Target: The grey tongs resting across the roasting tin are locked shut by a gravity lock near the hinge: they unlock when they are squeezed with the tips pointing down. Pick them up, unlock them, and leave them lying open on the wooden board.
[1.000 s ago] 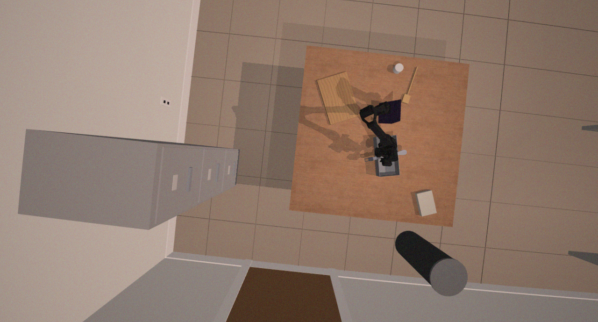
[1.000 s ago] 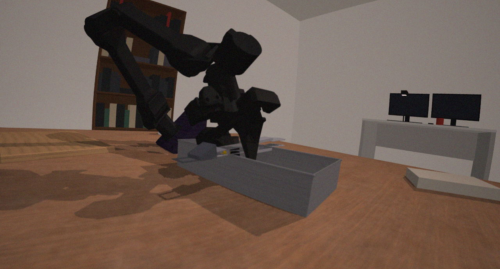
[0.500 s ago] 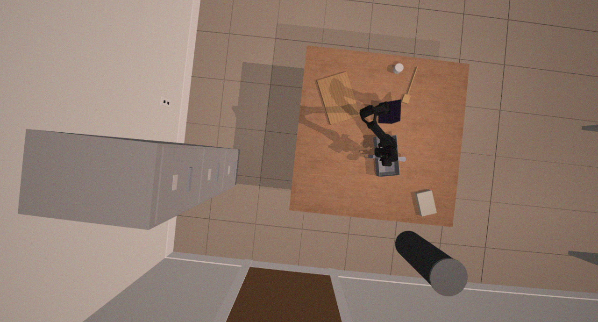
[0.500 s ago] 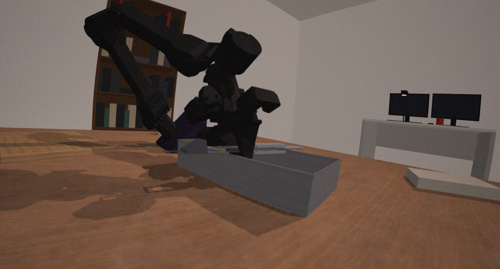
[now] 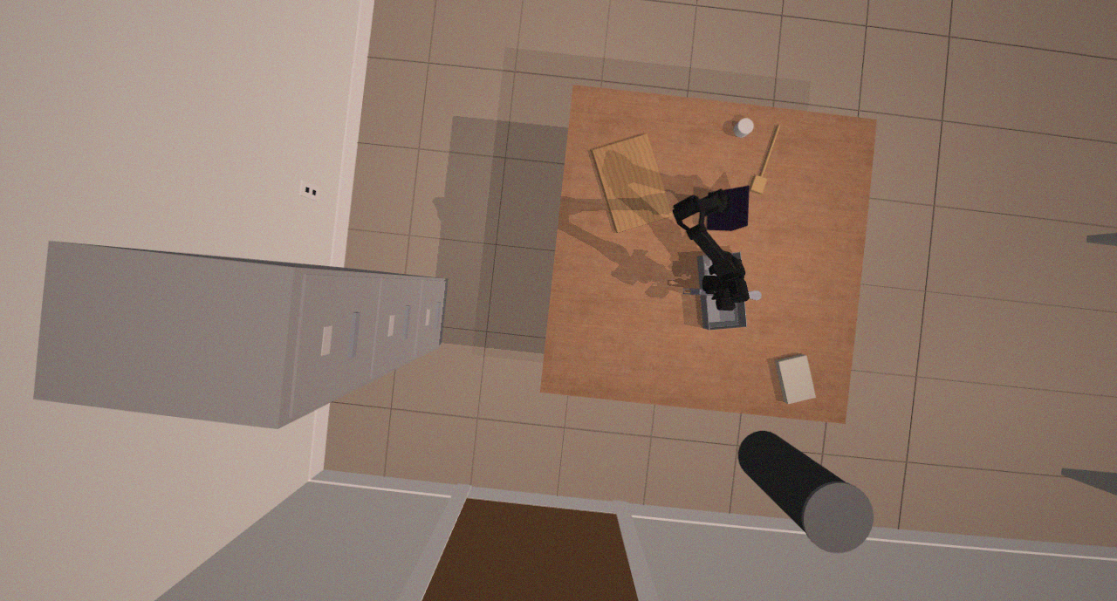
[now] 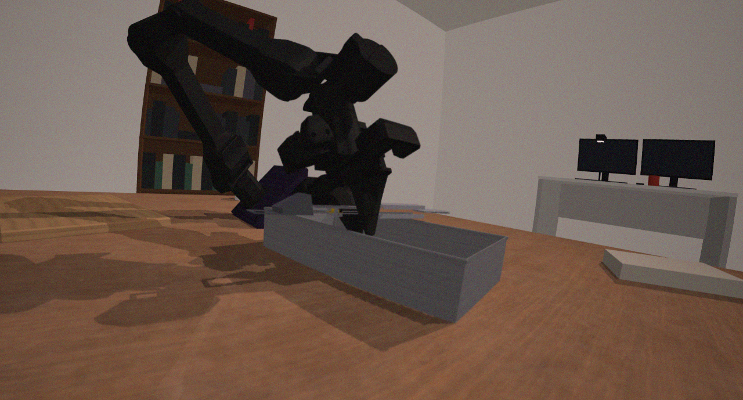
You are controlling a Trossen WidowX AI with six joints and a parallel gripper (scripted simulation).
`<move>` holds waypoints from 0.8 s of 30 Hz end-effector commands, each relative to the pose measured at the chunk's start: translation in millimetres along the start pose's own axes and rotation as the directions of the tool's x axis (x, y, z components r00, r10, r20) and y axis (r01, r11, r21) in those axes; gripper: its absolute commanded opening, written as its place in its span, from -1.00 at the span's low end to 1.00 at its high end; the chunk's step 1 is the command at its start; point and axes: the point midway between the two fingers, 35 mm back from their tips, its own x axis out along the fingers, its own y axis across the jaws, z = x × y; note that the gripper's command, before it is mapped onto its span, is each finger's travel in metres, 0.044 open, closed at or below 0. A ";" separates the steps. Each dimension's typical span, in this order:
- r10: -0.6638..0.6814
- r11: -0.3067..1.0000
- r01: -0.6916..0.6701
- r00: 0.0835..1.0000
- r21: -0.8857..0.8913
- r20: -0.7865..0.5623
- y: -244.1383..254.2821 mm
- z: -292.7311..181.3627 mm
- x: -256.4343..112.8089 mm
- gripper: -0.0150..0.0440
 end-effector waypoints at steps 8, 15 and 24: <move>0.020 1.000 -0.020 1.000 0.009 -0.001 32.1 3.4 -53.4 -1.00; 0.020 1.000 -0.020 1.000 0.009 -0.001 32.1 3.4 -53.4 -1.00; -0.017 1.000 0.017 1.000 -0.014 -0.010 33.2 1.5 -51.9 -1.00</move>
